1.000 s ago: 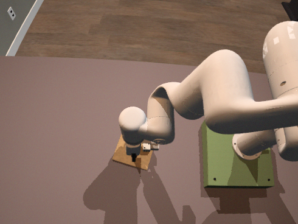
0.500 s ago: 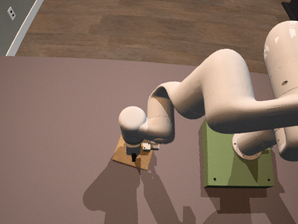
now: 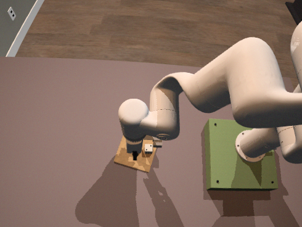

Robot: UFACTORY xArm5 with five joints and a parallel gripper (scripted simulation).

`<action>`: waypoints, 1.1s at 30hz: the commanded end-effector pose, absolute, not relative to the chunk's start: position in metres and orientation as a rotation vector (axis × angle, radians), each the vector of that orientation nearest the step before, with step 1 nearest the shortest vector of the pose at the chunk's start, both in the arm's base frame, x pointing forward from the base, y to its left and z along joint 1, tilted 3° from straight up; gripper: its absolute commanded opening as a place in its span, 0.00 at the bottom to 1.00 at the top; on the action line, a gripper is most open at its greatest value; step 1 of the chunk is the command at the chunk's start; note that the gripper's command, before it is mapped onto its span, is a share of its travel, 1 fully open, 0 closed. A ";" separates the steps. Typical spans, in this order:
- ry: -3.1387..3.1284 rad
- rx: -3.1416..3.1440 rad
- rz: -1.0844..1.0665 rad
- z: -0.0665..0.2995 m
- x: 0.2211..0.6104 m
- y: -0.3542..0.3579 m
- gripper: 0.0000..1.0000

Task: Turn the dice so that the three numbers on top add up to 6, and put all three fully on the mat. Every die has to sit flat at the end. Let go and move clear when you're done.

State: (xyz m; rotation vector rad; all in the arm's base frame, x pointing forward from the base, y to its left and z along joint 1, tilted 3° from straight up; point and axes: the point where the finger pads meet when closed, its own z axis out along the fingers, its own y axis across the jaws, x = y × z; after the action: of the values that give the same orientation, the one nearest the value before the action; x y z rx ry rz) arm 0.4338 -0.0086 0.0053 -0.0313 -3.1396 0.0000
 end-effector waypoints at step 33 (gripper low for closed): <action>-3.140 -0.057 0.000 0.047 0.432 -0.019 1.00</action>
State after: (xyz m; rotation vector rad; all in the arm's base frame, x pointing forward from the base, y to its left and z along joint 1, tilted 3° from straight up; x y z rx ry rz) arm 0.4327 -0.0109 0.0467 -0.0315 -3.1373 -0.0001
